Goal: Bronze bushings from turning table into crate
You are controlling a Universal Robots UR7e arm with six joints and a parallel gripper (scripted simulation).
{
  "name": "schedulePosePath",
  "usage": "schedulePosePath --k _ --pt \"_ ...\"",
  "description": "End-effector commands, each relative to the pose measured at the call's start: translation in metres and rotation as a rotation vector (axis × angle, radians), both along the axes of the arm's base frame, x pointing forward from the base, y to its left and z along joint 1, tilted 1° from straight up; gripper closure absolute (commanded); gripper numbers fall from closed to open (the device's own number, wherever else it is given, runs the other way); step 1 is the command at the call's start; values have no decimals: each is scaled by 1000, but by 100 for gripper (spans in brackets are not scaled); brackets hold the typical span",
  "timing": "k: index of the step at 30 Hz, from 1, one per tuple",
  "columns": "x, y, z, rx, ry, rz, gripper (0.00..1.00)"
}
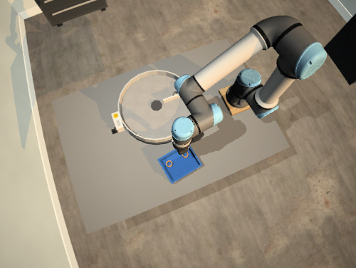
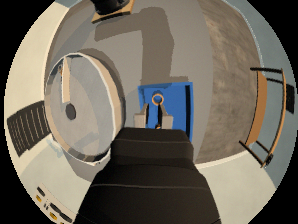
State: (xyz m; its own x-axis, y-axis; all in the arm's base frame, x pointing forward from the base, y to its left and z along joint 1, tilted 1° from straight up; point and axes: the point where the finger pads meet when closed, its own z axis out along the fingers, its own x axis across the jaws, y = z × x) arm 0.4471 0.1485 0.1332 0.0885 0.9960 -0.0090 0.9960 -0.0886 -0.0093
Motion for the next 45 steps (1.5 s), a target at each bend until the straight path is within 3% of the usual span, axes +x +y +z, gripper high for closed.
schedulePosePath --k 1,22,27,39,44,45 --pt "0 0 1 0 -2 0 58" --pt "0 0 1 0 -2 0 58" --pt "-23 -54 -2 1 0 87 60" --pt "-23 -54 -2 1 0 87 60" --pt "-45 -106 -4 1 1 172 60" --pt "-45 -106 -4 1 1 172 60"
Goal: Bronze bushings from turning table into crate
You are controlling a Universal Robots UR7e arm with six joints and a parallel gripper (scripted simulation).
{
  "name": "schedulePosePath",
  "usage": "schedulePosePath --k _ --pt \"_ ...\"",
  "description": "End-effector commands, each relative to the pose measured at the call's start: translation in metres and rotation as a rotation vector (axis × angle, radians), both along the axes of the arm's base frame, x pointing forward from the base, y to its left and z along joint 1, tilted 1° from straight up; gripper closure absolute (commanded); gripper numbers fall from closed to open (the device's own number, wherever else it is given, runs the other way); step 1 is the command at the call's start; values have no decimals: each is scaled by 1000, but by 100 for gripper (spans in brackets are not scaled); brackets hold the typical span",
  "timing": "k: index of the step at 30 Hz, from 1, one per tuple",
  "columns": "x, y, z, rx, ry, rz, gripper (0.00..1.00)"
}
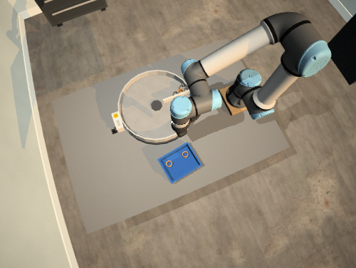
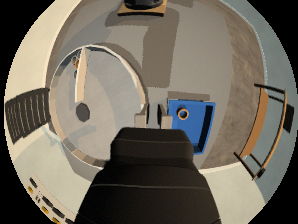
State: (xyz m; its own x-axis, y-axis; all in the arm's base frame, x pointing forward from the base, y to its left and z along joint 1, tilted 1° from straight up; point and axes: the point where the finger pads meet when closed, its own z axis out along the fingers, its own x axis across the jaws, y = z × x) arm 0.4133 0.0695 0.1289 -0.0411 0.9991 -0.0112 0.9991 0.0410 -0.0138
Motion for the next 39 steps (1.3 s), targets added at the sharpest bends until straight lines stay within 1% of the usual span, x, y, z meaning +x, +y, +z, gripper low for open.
schedulePosePath --k 1,11,16,28,33,39 --pt "-11 -27 0 4 -3 43 60" --pt "-11 -27 0 4 -3 43 60" --pt "-34 -80 -2 4 -2 128 60" --pt "-34 -80 -2 4 -2 128 60" --pt "-57 -133 -5 4 0 213 60" --pt "-57 -133 -5 4 0 213 60"
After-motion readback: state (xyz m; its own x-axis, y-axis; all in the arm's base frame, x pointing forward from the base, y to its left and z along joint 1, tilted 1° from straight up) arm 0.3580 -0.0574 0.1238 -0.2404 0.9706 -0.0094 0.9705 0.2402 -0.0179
